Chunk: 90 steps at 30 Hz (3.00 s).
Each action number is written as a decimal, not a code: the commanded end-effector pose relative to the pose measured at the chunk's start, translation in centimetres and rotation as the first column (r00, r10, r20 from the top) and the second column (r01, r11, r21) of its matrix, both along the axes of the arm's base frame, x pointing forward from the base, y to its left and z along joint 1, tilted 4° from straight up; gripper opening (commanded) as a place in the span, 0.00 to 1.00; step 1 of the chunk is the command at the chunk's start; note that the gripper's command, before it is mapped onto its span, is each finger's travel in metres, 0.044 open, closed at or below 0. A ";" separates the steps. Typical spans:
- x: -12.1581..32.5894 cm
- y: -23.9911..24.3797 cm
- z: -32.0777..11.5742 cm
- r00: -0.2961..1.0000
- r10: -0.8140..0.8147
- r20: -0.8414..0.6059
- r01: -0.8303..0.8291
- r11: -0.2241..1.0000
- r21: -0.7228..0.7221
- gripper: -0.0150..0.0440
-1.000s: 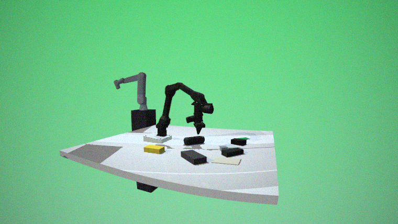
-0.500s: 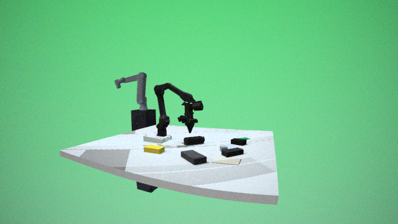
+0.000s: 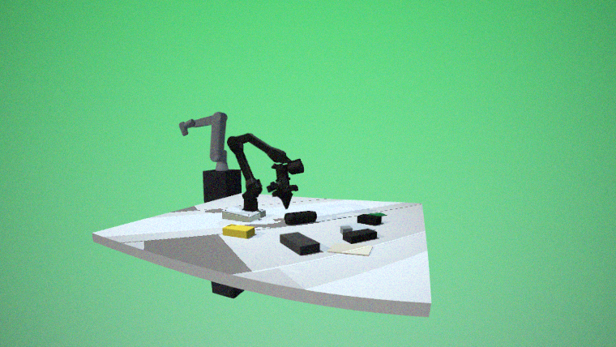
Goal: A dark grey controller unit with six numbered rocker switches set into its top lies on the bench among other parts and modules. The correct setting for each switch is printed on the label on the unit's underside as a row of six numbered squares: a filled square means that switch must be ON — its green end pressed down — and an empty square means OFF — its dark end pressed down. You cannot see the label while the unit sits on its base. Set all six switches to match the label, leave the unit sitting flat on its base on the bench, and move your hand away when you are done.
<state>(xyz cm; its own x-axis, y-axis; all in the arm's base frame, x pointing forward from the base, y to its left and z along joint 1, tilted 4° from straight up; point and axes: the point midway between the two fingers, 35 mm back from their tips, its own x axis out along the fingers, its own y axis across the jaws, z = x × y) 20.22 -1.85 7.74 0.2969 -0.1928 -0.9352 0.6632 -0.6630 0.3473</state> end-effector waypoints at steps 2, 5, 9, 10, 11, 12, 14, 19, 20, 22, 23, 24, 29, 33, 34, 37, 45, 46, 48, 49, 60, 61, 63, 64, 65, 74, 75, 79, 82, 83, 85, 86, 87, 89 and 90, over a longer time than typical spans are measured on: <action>-0.1 0.0 -0.7 1.000 0.007 0.004 -0.007 1.000 -0.009 0.25; 0.0 0.0 -1.2 1.000 0.007 0.004 -0.007 1.000 -0.009 0.25; 0.1 0.0 -1.8 1.000 0.007 0.004 -0.007 1.000 -0.009 0.25; 0.1 0.0 -2.0 1.000 0.007 0.004 -0.007 1.000 -0.009 0.25; 0.2 0.0 -2.1 1.000 0.007 0.004 -0.007 1.000 -0.009 0.25; 0.2 0.0 -2.3 1.000 0.007 0.004 -0.007 1.000 -0.009 0.25; 0.2 0.0 -2.6 1.000 0.007 0.004 -0.007 1.000 -0.009 0.25; 0.3 0.0 -3.5 1.000 0.007 0.003 -0.007 1.000 -0.009 0.25; 0.3 0.0 -3.6 1.000 0.007 0.003 -0.007 1.000 -0.009 0.25; 0.3 0.0 -3.9 1.000 0.007 0.003 -0.007 1.000 -0.009 0.25; 0.3 0.0 -4.1 1.000 0.007 0.003 -0.007 1.000 -0.009 0.25; 0.3 0.0 -4.3 1.000 0.007 0.003 -0.007 1.000 -0.009 0.25; 0.3 0.0 -5.1 1.000 0.007 0.003 -0.006 1.000 -0.009 0.25; 0.2 0.0 -5.5 1.000 0.007 0.003 -0.006 1.000 -0.009 0.25; 0.3 0.0 -5.5 1.000 0.007 0.003 -0.006 1.000 -0.009 0.25; 0.3 -0.1 -5.5 1.000 0.007 0.003 -0.006 1.000 -0.009 0.25; 0.5 -0.3 -5.4 1.000 0.006 0.003 -0.006 1.000 -0.009 0.25; 0.5 -0.3 -5.4 1.000 0.006 0.003 -0.006 1.000 -0.009 0.25; 0.6 -0.3 -5.4 1.000 0.006 0.003 -0.006 1.000 -0.009 0.25; 0.6 -0.4 -5.4 1.000 0.006 0.003 -0.006 1.000 -0.009 0.25; 0.9 -0.7 -5.4 1.000 0.006 0.004 -0.006 1.000 -0.010 0.25; 1.0 -0.7 -5.4 1.000 0.006 0.004 -0.006 1.000 -0.010 0.25; 1.0 -0.8 -5.4 1.000 0.006 0.004 -0.006 1.000 -0.010 0.25; 1.1 -0.8 -5.4 1.000 0.006 0.004 -0.006 1.000 -0.010 0.25; 1.1 -0.8 -5.4 1.000 0.006 0.004 -0.006 1.000 -0.010 0.25; 1.3 -1.0 -5.3 1.000 0.007 0.004 -0.006 1.000 -0.010 0.25; 1.3 -1.1 -5.3 1.000 0.007 0.004 -0.006 1.000 -0.010 0.25; 1.6 -1.4 -5.3 1.000 0.006 0.004 -0.006 1.000 -0.011 0.25; 1.8 -1.7 -5.3 1.000 0.006 0.004 -0.006 1.000 -0.011 0.25; 1.9 -1.7 -5.3 1.000 0.006 0.005 -0.006 1.000 -0.011 0.25; 2.0 -1.9 -5.3 1.000 0.006 0.005 -0.006 1.000 -0.011 0.25; 2.1 -2.0 -5.3 1.000 0.006 0.005 -0.006 1.000 -0.011 0.25; 2.2 -2.1 -5.3 1.000 0.006 0.005 -0.006 1.000 -0.011 0.25; 2.3 -2.3 -5.2 1.000 0.006 0.005 -0.006 1.000 -0.012 0.25; 2.4 -2.4 -5.2 1.000 0.006 0.005 -0.006 1.000 -0.012 0.25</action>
